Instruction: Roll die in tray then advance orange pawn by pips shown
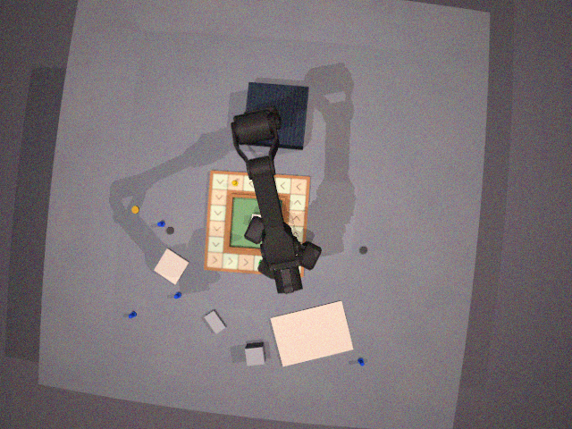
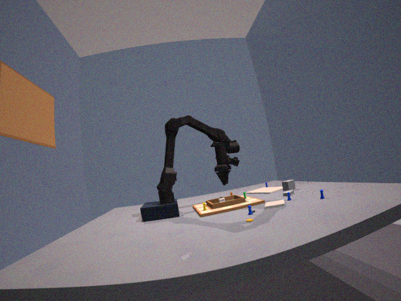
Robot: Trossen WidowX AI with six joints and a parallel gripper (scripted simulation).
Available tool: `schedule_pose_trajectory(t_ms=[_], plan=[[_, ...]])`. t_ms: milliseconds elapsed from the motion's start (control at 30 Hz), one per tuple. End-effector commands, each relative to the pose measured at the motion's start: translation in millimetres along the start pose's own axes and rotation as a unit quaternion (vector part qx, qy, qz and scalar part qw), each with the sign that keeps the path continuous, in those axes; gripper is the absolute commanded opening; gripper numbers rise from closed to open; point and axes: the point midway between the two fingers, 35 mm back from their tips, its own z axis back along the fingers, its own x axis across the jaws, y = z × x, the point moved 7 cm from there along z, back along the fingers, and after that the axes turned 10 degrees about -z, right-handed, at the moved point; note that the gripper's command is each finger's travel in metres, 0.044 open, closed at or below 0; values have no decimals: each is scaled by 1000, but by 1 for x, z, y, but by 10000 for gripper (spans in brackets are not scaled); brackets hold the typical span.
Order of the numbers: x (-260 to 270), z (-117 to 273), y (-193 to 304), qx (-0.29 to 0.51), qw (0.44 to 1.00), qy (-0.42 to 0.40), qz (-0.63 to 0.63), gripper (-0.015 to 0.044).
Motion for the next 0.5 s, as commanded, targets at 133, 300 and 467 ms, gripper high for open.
schedule_pose_trajectory(t_ms=[133, 300, 467], plan=[[-84, 43, 31, -3, 996, -2, 93, 440], [-91, 48, 34, -9, 995, -4, 100, 440], [-91, 48, 34, -9, 995, -4, 100, 440]])
